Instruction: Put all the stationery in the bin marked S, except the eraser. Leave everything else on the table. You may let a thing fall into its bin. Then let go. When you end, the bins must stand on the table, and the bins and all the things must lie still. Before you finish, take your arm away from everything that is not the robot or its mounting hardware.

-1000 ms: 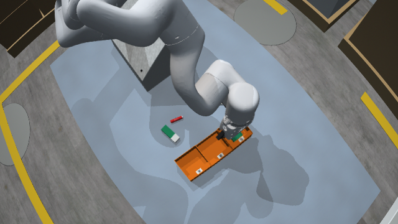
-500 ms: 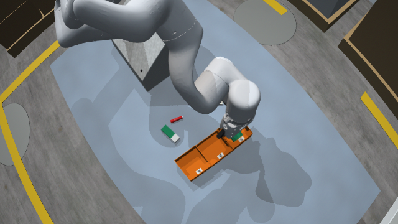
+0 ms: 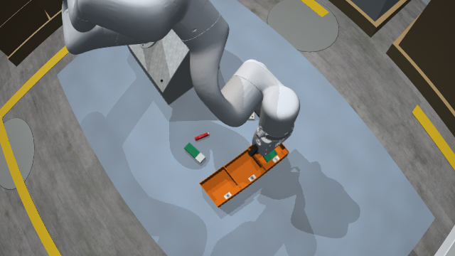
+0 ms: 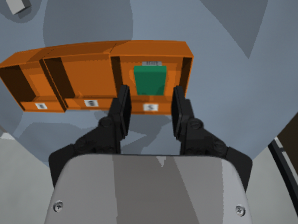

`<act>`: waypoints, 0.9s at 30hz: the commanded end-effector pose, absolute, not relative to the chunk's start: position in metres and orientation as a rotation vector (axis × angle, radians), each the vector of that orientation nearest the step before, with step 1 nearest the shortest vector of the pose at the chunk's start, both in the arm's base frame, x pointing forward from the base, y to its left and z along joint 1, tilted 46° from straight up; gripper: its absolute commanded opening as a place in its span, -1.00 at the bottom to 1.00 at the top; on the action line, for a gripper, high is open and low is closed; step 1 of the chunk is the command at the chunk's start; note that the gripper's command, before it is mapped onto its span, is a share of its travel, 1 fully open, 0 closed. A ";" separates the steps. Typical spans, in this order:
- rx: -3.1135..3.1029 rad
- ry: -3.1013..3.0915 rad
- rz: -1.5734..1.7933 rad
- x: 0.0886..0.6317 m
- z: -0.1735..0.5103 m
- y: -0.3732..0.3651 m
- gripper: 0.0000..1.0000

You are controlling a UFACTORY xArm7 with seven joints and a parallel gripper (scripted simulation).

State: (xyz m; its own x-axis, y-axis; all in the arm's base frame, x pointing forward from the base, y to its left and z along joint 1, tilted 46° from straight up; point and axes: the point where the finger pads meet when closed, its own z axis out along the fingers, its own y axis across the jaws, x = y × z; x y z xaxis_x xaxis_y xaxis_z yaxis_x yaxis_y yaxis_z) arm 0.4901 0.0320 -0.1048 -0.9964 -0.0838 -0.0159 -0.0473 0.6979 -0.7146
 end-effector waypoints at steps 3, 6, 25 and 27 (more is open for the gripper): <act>-0.111 2.850 -1.196 0.490 -0.100 0.037 1.00; -0.111 2.850 -1.196 0.489 -0.092 0.045 1.00; -0.111 2.850 -1.196 0.485 -0.047 0.091 1.00; -0.111 2.850 -1.196 0.484 -0.044 0.094 1.00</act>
